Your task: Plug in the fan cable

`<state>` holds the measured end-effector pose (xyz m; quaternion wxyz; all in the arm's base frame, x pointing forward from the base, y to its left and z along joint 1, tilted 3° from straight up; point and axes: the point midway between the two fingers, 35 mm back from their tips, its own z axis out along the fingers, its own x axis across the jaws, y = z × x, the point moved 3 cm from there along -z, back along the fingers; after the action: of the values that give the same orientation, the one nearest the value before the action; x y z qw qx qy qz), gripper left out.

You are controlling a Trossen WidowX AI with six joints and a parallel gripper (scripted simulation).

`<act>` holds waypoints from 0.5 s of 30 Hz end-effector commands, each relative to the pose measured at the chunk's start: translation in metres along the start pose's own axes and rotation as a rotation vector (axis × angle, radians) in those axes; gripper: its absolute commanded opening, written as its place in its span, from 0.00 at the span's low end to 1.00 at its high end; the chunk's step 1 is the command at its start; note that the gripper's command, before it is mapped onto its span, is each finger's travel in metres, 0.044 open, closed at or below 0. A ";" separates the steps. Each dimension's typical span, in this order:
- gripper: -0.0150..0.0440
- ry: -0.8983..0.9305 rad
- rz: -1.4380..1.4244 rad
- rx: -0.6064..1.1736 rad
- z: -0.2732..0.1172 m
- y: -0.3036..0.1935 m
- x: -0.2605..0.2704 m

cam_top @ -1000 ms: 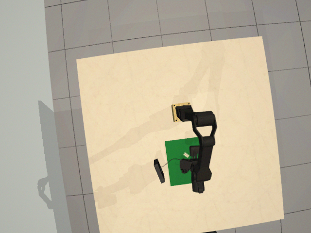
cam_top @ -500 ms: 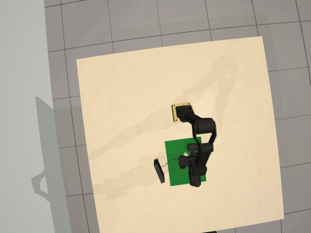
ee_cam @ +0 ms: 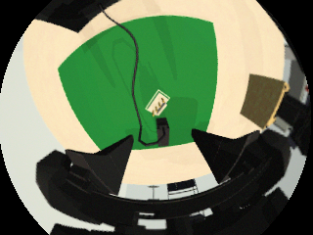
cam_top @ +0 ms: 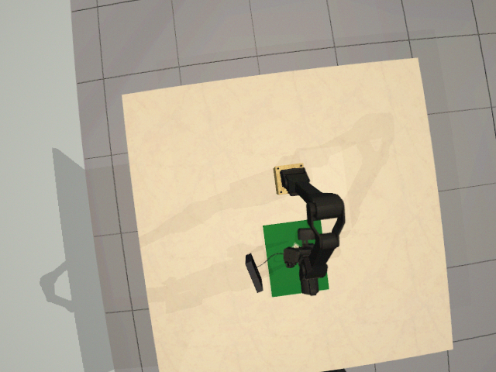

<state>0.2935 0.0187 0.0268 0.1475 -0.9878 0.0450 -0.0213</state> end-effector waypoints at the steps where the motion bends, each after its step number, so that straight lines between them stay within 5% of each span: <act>1: 1.00 0.000 0.006 0.003 0.005 0.001 -0.001; 8: 1.00 0.000 0.006 0.003 0.014 0.003 -0.001; 15: 0.69 -0.002 0.001 0.000 0.012 0.003 -0.001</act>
<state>0.2927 0.0195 0.0143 0.1476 -0.9878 0.0451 -0.0203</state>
